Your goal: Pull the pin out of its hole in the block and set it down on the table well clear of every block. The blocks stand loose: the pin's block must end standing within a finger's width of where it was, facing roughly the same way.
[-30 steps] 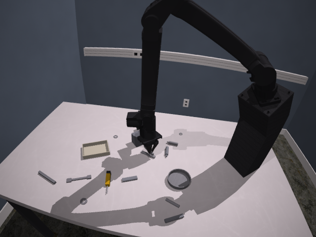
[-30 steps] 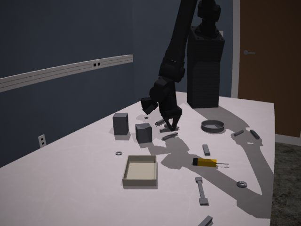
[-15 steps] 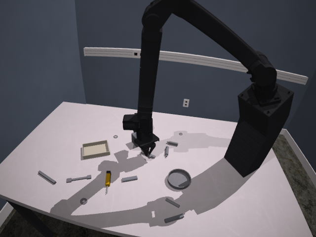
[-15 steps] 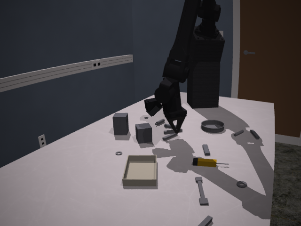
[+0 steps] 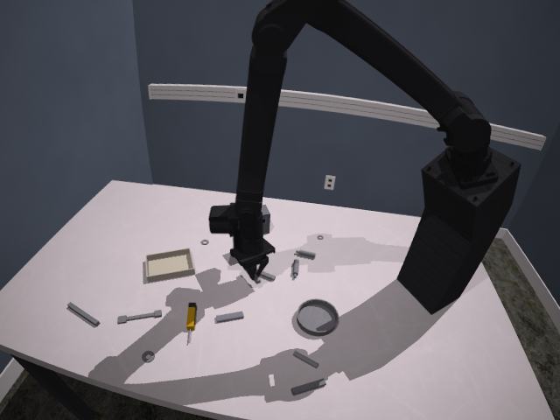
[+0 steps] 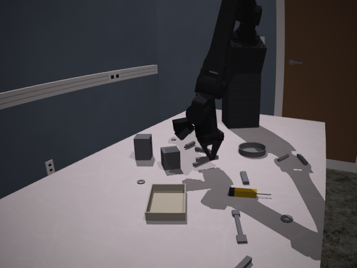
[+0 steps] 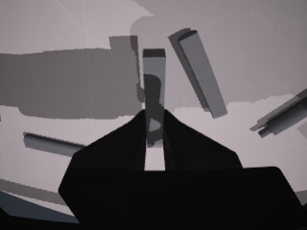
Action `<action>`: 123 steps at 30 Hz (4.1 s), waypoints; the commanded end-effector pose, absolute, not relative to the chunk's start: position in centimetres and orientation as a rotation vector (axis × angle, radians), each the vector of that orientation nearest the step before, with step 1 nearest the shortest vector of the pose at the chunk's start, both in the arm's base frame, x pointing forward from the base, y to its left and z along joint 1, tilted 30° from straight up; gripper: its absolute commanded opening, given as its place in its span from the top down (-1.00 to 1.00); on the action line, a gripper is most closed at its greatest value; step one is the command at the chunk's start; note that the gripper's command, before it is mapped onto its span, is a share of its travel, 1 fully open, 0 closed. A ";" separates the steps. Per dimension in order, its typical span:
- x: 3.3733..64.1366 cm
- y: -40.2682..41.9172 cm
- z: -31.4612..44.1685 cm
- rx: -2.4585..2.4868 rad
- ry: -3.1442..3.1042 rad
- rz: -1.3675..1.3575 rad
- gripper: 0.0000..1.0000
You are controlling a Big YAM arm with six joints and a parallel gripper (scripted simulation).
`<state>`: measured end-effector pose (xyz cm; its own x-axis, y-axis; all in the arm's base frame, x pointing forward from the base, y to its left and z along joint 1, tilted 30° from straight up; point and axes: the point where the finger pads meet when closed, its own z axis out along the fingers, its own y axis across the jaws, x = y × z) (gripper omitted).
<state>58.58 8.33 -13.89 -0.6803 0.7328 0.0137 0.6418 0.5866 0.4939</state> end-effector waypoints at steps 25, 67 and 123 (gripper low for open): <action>61.3 10.5 -10.6 1.151 2.597 0.713 1.00; 62.2 11.4 -10.9 1.139 2.596 0.718 1.00; 61.8 11.7 -14.1 1.164 2.635 0.696 1.00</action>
